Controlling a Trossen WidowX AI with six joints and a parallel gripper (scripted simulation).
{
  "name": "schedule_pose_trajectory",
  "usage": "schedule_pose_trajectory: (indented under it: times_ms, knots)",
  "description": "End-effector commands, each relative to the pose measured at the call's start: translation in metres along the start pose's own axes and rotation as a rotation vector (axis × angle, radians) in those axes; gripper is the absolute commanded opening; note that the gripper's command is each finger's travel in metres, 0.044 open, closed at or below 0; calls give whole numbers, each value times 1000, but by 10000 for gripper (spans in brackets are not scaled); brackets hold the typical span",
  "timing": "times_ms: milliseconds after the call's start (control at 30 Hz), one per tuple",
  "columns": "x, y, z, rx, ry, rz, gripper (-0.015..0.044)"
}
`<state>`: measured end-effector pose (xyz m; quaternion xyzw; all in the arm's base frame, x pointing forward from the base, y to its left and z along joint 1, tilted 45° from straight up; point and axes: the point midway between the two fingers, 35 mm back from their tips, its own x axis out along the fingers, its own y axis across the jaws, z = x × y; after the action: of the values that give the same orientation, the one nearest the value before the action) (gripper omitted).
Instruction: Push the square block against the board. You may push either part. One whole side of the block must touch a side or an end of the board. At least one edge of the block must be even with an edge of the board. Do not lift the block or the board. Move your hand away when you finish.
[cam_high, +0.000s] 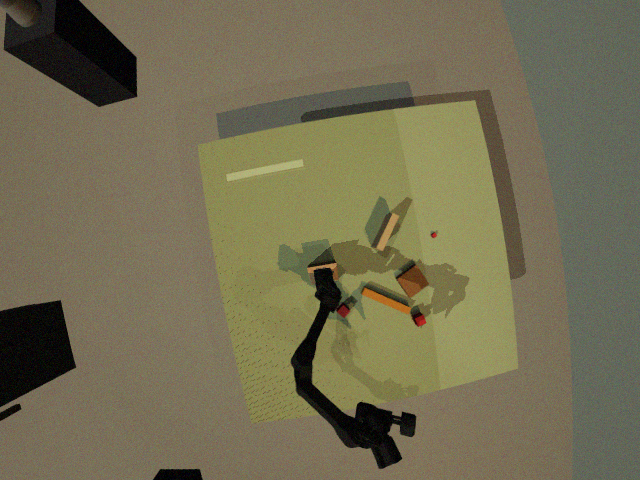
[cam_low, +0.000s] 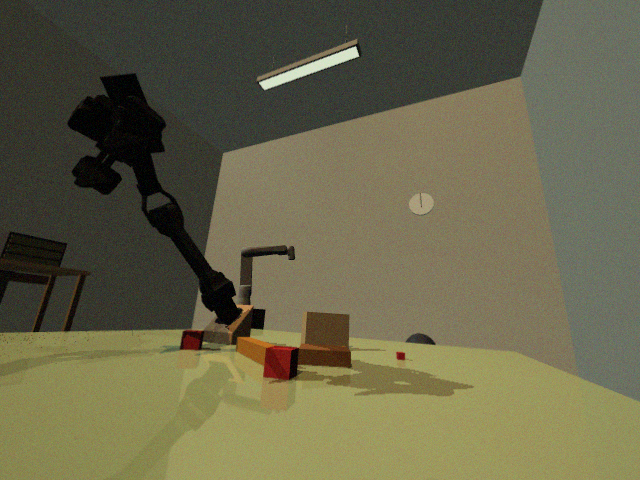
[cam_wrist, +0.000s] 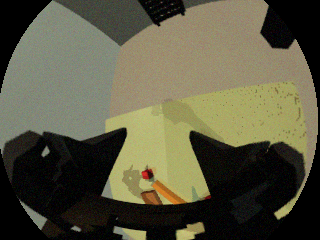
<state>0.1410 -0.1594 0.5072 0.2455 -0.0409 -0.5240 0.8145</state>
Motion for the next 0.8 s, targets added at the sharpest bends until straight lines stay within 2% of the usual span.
schedule_pose_trajectory:
  times_ms: [0, 200, 467, 767]
  knots:
    - [0, 0, 0, 0, 0, 0, 374]
    - [9, 16, -15, -82, 41, 38, 216]
    - [39, 64, -89, -156, 228, 79, 6]
    - [47, 119, -221, -286, 494, 92, 0]
